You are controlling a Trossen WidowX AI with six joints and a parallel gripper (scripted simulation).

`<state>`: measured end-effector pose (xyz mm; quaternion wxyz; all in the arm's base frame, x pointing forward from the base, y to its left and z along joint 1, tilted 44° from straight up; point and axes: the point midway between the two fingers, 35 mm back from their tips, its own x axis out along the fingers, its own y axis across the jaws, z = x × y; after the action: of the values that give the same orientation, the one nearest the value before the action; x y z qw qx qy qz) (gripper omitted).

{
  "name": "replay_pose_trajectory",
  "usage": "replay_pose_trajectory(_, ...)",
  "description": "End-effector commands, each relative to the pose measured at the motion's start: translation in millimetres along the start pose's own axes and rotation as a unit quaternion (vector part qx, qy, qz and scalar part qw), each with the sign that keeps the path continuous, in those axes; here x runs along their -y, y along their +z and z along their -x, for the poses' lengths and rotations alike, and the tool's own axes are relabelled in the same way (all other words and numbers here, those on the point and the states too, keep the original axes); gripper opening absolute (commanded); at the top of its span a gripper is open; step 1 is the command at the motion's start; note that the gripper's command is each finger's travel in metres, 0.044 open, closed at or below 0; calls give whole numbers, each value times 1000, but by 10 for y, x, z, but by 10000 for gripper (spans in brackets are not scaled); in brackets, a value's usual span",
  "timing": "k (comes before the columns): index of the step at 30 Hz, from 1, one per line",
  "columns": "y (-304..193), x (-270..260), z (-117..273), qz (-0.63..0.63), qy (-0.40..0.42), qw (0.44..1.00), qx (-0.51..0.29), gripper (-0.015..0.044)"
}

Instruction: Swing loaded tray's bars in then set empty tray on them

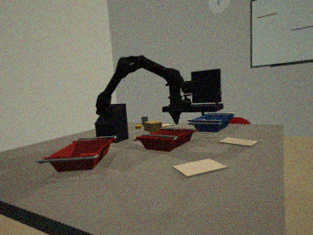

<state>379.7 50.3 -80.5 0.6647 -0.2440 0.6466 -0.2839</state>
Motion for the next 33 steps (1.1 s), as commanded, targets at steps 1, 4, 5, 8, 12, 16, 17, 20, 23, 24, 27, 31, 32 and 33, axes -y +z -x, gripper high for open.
replay_pose_trajectory(1, 0, 0, 0, 0, 0, 1000, 0, 0)
replay_pose_trajectory(4, 0, 0, 0, 0, 0, 1000, 0, 0)
replay_pose_trajectory(5, 0, 0, 0, 0, 0, 1000, 0, 0)
replay_pose_trajectory(8, 0, 0, 0, 0, 0, 1000, 0, 0)
replay_pose_trajectory(12, 0, 0, 0, 0, 0, 1000, 0, 0)
replay_pose_trajectory(16, 0, 0, 0, 0, 0, 1000, 0, 0)
replay_pose_trajectory(17, 0, 0, 0, 0, 0, 1000, 0, 0)
replay_pose_trajectory(20, 0, 0, 0, 0, 0, 1000, 0, 0)
replay_pose_trajectory(23, 0, 0, 0, 0, 0, 1000, 0, 26)
replay_pose_trajectory(24, 0, 0, 0, 0, 0, 1000, 0, 53)
replay_pose_trajectory(27, 0, 0, 0, 0, 0, 1000, 0, 131)
replay_pose_trajectory(31, 27, -15, 142, 5, 1, 1000, 2, 236)
replay_pose_trajectory(32, 41, -23, 233, 9, 2, 1000, 3, 263)
replay_pose_trajectory(33, 54, -30, 343, 13, 2, 1000, 4, 289)
